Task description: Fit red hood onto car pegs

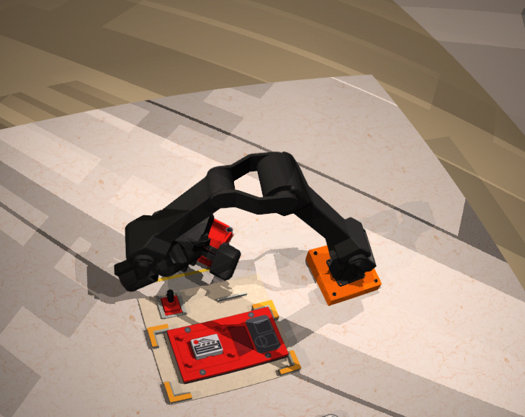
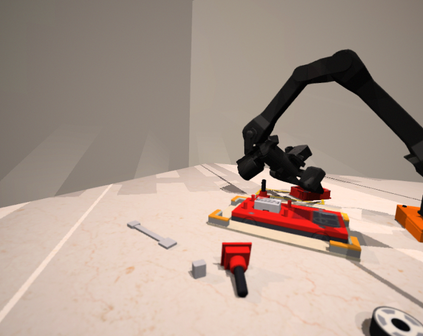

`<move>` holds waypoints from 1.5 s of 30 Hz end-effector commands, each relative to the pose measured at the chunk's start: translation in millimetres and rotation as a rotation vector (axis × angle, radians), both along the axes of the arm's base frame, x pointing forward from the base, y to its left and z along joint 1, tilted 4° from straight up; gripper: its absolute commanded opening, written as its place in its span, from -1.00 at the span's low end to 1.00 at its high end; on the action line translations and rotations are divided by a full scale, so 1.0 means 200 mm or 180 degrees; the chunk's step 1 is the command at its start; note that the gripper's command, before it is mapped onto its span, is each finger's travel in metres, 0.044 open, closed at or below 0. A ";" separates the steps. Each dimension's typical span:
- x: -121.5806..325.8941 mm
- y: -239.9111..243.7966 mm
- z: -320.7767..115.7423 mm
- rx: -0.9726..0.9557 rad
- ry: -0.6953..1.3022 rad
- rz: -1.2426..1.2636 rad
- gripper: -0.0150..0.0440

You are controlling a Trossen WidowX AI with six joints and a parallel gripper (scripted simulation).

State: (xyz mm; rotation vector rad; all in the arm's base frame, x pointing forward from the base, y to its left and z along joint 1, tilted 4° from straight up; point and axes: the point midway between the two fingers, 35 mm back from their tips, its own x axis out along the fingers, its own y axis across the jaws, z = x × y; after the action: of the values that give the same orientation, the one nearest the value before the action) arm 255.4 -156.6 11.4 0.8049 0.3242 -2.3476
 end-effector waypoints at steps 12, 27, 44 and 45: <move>-0.01 0.01 -0.05 0.0001 0.0007 -0.0018 1.00; 0.00 0.00 -0.03 0.0000 0.0000 0.0000 0.42; -0.01 -0.02 0.32 0.0003 -0.0024 0.0032 -0.49; -0.01 -0.02 0.33 0.0004 -0.0025 0.0032 -0.49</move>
State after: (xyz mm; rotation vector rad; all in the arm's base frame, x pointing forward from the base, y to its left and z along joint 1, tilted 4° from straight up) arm 252.7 -159.2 67.1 0.8075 0.3278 -2.3441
